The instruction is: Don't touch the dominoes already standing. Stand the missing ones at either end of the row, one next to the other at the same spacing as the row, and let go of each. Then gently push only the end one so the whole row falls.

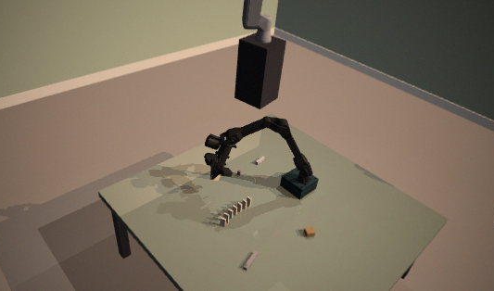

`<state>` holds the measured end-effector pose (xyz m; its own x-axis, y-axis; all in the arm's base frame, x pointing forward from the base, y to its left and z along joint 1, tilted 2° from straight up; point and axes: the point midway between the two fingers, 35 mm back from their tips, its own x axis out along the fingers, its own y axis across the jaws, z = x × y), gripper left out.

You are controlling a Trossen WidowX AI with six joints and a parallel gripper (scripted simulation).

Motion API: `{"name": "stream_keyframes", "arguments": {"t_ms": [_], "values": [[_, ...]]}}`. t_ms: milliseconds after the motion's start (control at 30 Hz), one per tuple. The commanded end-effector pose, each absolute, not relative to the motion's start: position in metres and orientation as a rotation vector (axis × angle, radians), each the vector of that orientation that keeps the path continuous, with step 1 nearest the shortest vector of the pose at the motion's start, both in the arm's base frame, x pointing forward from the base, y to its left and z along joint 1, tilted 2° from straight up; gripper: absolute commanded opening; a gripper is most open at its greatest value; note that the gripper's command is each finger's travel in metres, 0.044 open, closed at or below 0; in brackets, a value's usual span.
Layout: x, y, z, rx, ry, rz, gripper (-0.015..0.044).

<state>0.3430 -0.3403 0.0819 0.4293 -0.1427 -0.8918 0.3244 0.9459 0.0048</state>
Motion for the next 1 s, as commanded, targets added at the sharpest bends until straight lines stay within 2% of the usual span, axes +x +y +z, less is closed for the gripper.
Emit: {"name": "stream_keyframes", "arguments": {"t_ms": [0, 967], "values": [[0.345, -0.345, 0.082, 0.191, 1.013, -0.304, 0.0021], [0.336, -0.358, 0.073, 0.16, 0.544, -0.307, 0.0021]]}}
